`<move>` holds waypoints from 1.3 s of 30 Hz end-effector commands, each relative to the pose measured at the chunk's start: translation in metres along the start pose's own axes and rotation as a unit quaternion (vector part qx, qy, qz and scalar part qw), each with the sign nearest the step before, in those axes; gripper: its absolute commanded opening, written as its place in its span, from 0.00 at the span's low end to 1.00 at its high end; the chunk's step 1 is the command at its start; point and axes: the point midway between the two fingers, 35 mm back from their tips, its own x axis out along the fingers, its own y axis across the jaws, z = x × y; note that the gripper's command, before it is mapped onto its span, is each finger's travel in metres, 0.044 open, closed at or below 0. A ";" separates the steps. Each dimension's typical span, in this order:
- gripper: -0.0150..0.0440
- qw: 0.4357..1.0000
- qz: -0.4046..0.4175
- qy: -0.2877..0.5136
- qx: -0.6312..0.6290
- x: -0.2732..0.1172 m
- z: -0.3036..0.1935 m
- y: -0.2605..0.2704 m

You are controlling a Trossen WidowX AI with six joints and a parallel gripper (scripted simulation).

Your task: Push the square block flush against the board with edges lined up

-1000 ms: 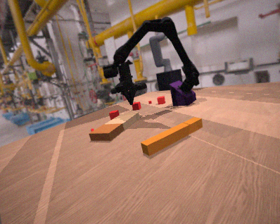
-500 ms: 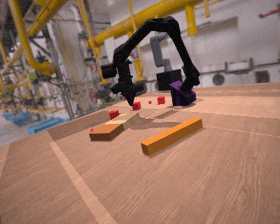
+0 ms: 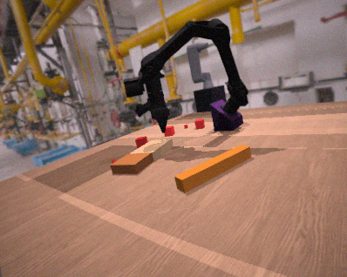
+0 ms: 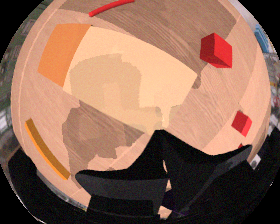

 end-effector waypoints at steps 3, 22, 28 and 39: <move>0.25 0.995 0.002 -0.001 0.102 -0.002 -0.002 0.020; 0.25 0.927 0.003 0.007 0.375 0.000 -0.013 0.070; 0.25 0.927 0.004 0.007 0.375 0.028 -0.012 0.071; 0.25 0.927 0.004 0.008 0.374 0.055 -0.013 0.070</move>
